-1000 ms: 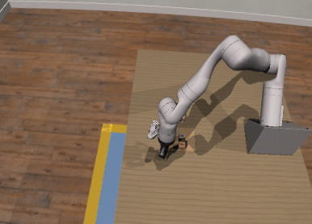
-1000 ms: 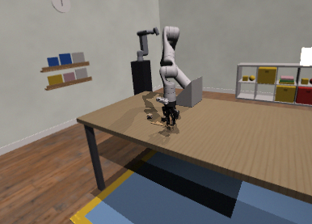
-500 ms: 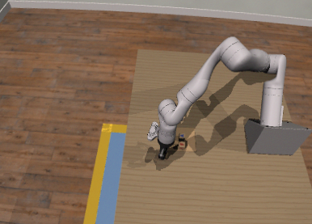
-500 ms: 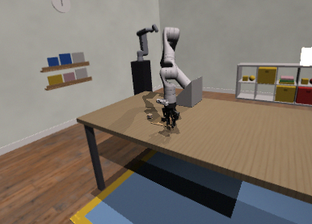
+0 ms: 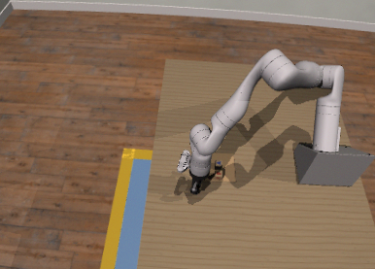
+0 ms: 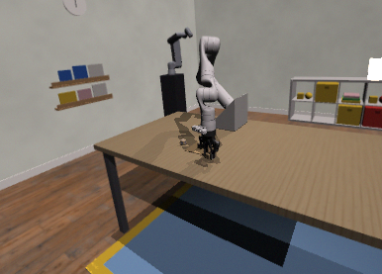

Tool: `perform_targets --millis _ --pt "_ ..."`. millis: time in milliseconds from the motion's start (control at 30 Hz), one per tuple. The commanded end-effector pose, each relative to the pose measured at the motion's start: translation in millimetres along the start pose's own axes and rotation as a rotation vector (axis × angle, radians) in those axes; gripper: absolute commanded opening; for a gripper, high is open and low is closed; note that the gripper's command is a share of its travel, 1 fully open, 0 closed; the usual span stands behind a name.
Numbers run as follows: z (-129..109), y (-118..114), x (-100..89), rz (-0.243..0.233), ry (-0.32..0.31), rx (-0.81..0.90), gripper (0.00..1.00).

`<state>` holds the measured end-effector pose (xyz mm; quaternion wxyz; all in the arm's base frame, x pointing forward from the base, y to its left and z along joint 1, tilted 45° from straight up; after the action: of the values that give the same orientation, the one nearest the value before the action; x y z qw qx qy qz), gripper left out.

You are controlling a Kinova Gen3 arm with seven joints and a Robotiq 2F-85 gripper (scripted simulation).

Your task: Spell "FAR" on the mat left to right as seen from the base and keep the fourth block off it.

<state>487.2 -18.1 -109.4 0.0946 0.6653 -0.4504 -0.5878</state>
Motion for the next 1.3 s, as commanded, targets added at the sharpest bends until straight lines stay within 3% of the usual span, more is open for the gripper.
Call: perform_targets --millis 0,1267 --pt "1.2 -1.9 4.5 -0.005 -0.005 0.004 0.48" --pt "1.4 -1.7 4.7 -0.004 -0.005 0.004 0.46"
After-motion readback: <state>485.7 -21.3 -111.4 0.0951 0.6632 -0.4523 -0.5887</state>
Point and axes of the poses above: the point where the finger pads meet when closed, its own x axis out along the fingers, its own y axis across the jaws, z = x × y, the point moved 10 cm from there along -x, back along the fingers, and after that the axes turned 8 degrees about x, right-handed, at the moved point
